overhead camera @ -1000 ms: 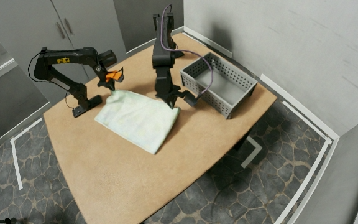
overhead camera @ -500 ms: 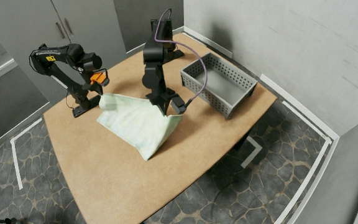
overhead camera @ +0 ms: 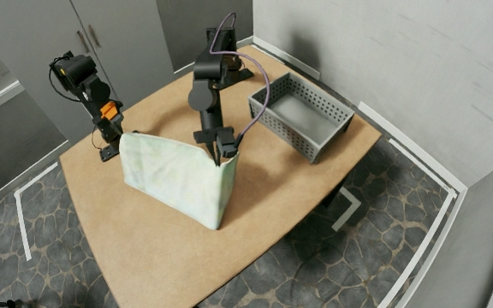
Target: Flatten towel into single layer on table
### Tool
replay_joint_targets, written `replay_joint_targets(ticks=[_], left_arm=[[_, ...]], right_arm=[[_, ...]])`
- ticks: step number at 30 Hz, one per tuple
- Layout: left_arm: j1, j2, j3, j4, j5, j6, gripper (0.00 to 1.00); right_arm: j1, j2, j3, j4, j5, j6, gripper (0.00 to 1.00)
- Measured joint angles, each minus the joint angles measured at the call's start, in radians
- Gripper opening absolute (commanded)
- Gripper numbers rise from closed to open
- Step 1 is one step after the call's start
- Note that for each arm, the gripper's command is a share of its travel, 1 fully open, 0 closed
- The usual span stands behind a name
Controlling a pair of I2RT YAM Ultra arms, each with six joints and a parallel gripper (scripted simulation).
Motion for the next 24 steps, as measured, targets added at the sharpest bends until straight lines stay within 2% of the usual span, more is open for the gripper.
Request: replay_joint_targets(ticks=[13, 24], left_arm=[[0.007, -0.097, -0.269, 0.389, 0.064, 0.163, 0.00], [0.016, -0.091, -0.287, 0.565, 0.117, 0.227, 0.00]], right_arm=[[-0.134, 0.001, 0.072, -0.002, -0.009, 0.005, 0.00], [-0.170, 0.001, 0.087, 0.017, -0.006, 0.025, 0.00]])
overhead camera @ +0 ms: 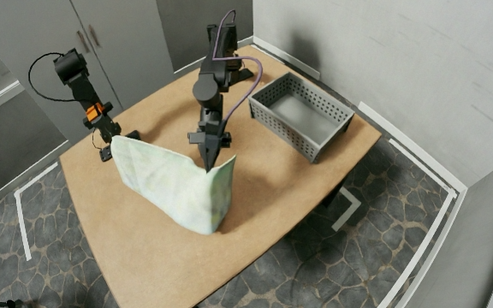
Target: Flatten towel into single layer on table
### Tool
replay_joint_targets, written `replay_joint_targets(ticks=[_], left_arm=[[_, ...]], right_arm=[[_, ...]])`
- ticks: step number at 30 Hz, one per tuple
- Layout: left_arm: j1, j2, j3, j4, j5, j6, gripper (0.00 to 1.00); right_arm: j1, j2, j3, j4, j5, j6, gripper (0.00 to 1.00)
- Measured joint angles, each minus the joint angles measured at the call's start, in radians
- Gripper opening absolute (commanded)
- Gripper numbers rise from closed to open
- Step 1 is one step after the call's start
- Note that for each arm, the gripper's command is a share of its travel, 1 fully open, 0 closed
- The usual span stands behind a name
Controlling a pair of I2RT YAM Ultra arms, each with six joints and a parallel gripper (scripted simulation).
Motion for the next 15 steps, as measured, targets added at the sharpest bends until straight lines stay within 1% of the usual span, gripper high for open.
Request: replay_joint_targets(ticks=[15], left_arm=[[0.000, 0.000, 0.000, 0.014, 0.002, 0.004, 0.00]], right_arm=[[0.000, 0.000, 0.000, 0.000, 0.000, 0.000, 0.00]])
